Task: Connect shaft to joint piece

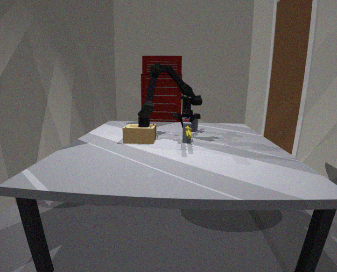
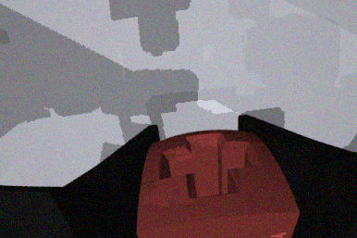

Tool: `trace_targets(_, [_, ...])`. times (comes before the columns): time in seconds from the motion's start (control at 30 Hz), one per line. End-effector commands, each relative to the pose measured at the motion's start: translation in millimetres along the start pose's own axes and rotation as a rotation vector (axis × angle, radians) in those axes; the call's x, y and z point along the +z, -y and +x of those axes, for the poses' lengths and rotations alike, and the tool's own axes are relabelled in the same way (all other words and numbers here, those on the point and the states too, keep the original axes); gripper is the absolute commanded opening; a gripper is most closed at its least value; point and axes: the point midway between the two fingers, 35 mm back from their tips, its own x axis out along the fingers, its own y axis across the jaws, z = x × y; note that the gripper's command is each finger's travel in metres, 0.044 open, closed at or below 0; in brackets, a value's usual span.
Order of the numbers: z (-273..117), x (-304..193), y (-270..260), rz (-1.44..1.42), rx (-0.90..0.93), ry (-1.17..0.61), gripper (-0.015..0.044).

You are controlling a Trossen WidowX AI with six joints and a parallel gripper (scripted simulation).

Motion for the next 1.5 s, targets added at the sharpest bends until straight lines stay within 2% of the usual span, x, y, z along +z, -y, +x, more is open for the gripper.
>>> trace_targets(0.0, [0.1, 0.0, 0.1, 0.001, 0.0, 0.0, 0.0147])
trace_targets(0.03, [0.1, 0.0, 0.1, 0.001, 0.0, 0.0, 0.0147])
trace_targets(0.4, [0.1, 0.0, 0.1, 0.001, 0.0, 0.0, 0.0436])
trace_targets(0.77, [0.1, 0.0, 0.1, 0.001, 0.0, 0.0, 0.044])
trace_targets(0.9, [-25.8, 1.7, 0.9, 0.001, 0.003, -0.029, 0.044])
trace_targets(1.13, [-28.5, 1.8, 1.0, -0.005, 0.004, -0.032, 0.044])
trace_targets(1.47, [-55.3, -0.8, -4.2, -0.325, 0.008, -0.023, 0.044])
